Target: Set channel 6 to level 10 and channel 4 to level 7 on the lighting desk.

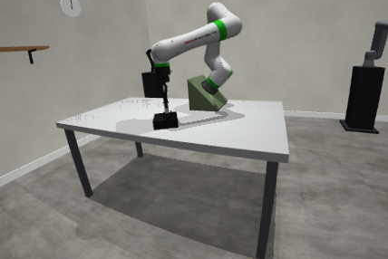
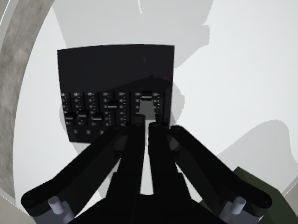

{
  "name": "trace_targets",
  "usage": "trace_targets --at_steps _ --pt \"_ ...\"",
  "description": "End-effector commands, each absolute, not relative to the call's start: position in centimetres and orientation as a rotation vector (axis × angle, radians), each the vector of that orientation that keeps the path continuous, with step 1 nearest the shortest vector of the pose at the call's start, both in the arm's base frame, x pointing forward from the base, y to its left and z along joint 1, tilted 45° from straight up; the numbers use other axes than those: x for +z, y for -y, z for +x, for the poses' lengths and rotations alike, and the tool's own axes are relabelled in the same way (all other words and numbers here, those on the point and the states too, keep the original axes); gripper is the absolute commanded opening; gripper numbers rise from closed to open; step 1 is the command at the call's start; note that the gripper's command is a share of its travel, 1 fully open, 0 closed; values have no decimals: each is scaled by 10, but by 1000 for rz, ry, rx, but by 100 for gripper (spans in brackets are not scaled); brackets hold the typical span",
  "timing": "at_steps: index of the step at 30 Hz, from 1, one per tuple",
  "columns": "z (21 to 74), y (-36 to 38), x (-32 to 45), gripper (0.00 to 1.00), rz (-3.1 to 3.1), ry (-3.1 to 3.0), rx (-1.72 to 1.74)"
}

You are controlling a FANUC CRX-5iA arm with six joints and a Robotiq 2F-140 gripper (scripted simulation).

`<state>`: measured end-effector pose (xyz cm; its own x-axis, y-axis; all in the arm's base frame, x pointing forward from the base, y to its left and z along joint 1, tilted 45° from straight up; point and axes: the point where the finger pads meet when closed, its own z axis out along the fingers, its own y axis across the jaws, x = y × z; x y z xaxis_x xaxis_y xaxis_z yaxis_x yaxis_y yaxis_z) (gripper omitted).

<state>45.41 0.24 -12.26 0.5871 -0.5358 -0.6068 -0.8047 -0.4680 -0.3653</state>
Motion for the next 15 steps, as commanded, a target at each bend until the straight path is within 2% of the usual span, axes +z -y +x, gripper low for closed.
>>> trace_targets --at_steps 1,15 --pt "454 -2 -123 0 -2182 -1060 549" --pt "451 -5 -119 0 -2182 -1060 549"
